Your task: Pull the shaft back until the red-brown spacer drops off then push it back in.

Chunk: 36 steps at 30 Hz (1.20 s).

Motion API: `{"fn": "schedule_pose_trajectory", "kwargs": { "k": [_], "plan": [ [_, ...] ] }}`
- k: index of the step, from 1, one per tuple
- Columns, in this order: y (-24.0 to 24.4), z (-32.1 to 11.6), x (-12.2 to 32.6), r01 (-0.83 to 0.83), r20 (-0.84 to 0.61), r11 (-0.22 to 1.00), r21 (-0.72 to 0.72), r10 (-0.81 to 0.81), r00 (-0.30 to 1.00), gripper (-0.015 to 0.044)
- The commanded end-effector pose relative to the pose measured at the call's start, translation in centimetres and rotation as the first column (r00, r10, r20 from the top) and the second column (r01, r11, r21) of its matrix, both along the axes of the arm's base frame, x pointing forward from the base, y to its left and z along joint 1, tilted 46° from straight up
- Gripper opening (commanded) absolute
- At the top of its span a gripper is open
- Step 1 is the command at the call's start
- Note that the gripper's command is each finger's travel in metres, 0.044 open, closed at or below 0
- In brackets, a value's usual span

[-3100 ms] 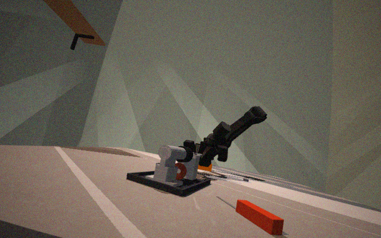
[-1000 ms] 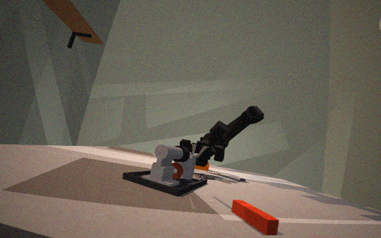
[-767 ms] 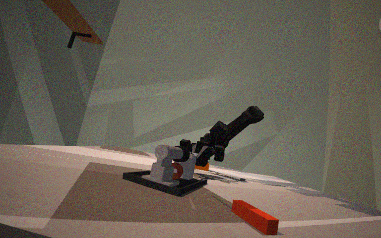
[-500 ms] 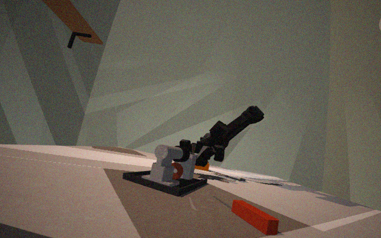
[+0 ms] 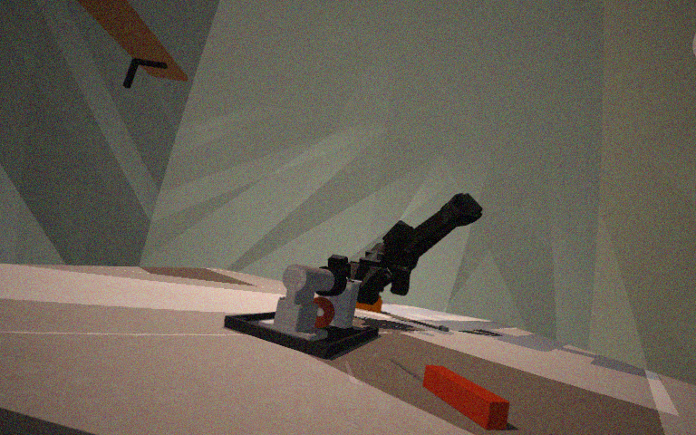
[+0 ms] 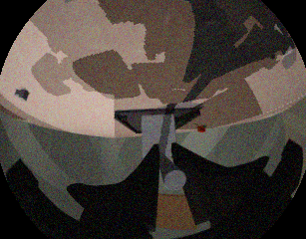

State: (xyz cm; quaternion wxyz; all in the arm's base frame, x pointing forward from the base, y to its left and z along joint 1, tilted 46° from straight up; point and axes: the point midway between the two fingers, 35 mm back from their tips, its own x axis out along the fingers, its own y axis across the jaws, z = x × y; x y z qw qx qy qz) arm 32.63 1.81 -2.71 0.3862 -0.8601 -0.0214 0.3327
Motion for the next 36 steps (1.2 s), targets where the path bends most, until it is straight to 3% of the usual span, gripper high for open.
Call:
{"fn": "schedule_pose_trajectory", "kwargs": {
  "k": [1, 36],
  "plan": [
    [-0.2, 0.1, 0.3, 0.007, 0.006, 1.000, -0.005, -0.007, 1.000, 0.0000],
    [-0.3, -0.2, 1.4, 0.007, 0.007, 1.000, -0.005, -0.007, 1.000, 0.0000]
  ]
}}
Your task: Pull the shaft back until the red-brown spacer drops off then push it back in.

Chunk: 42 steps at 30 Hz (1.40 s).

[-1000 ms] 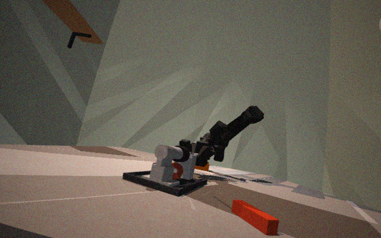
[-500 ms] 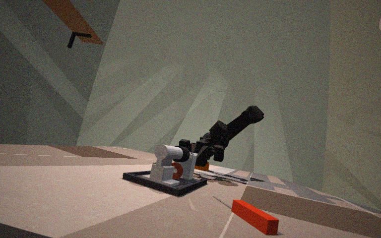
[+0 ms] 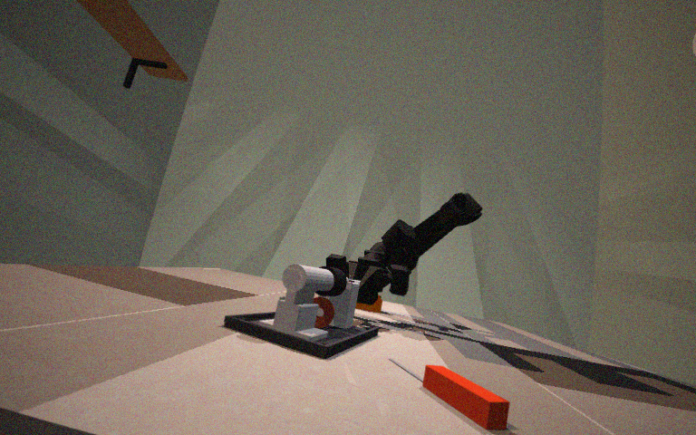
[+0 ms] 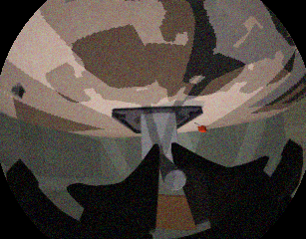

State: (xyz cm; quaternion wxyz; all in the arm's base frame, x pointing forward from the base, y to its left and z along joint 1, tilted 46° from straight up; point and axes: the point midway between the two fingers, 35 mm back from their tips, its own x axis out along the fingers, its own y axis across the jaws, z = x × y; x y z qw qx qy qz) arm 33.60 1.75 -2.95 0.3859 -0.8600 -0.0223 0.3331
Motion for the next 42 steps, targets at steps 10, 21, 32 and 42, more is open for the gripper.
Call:
{"fn": "schedule_pose_trajectory", "kwargs": {
  "k": [10, 21, 32, 42],
  "plan": [
    [-0.3, 0.0, 0.8, 0.009, 0.007, 1.000, -0.005, -0.009, 1.000, 0.0000],
    [-0.3, -0.1, 1.2, 0.009, 0.007, 1.000, -0.005, -0.009, 1.000, 0.0000],
    [-0.3, -0.2, 1.6, 0.009, 0.007, 1.000, -0.005, -0.009, 1.000, 0.0000],
    [-0.4, -0.3, 2.0, 0.009, 0.008, 1.000, -0.005, -0.009, 1.000, 0.0000]
  ]
}}
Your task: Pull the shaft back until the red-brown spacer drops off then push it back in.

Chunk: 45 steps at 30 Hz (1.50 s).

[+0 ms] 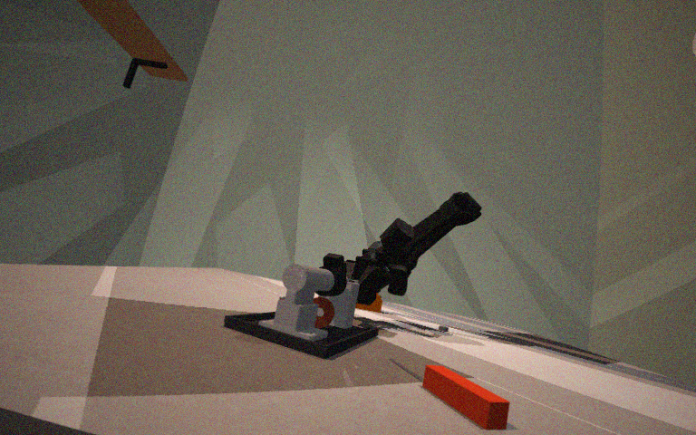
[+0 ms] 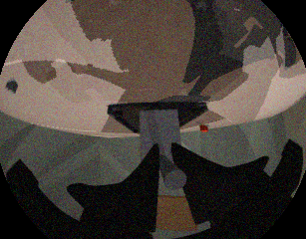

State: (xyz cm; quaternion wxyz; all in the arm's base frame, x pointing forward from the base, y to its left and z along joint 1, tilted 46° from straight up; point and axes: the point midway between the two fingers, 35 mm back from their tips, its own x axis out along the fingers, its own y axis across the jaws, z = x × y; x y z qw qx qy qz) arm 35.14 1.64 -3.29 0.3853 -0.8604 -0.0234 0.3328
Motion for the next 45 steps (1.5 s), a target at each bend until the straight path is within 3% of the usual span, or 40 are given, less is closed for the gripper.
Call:
{"fn": "schedule_pose_trajectory", "kwargs": {
  "k": [1, 45],
  "plan": [
    [-0.3, 0.1, 0.5, 0.011, 0.006, 1.000, -0.005, -0.011, 1.000, 0.0000],
    [-0.4, -0.3, 2.1, 0.011, 0.007, 1.000, -0.005, -0.011, 1.000, 0.0000]
  ]
}}
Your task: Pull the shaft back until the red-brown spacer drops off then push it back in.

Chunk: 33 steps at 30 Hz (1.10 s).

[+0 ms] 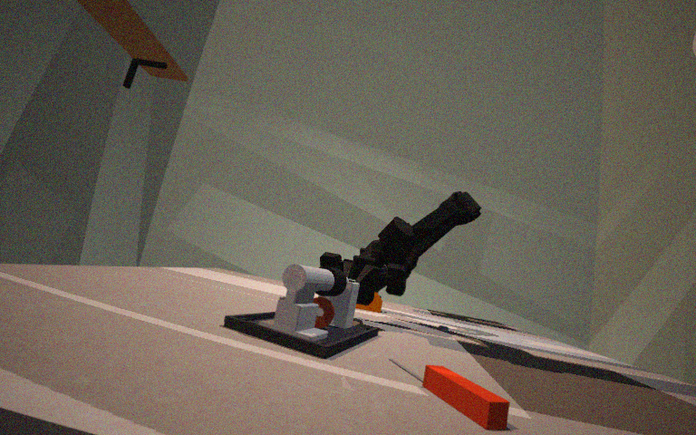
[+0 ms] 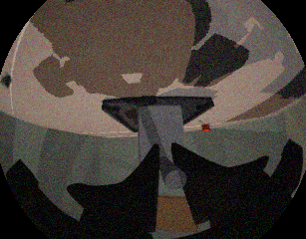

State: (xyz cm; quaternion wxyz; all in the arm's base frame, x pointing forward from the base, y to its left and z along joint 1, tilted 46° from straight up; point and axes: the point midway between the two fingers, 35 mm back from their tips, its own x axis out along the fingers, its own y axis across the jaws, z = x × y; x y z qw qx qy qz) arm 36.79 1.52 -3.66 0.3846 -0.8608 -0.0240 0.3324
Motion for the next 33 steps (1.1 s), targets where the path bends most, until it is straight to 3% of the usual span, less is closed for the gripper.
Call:
{"fn": "schedule_pose_trajectory", "kwargs": {
  "k": [1, 33],
  "plan": [
    [-0.28, 0.08, 0.46, 0.012, 0.006, 1.000, -0.003, -0.012, 1.000, 0.0000],
    [-0.37, -0.14, 1.42, 0.012, 0.006, 1.000, -0.003, -0.012, 1.000, 0.0000]
  ]
}}
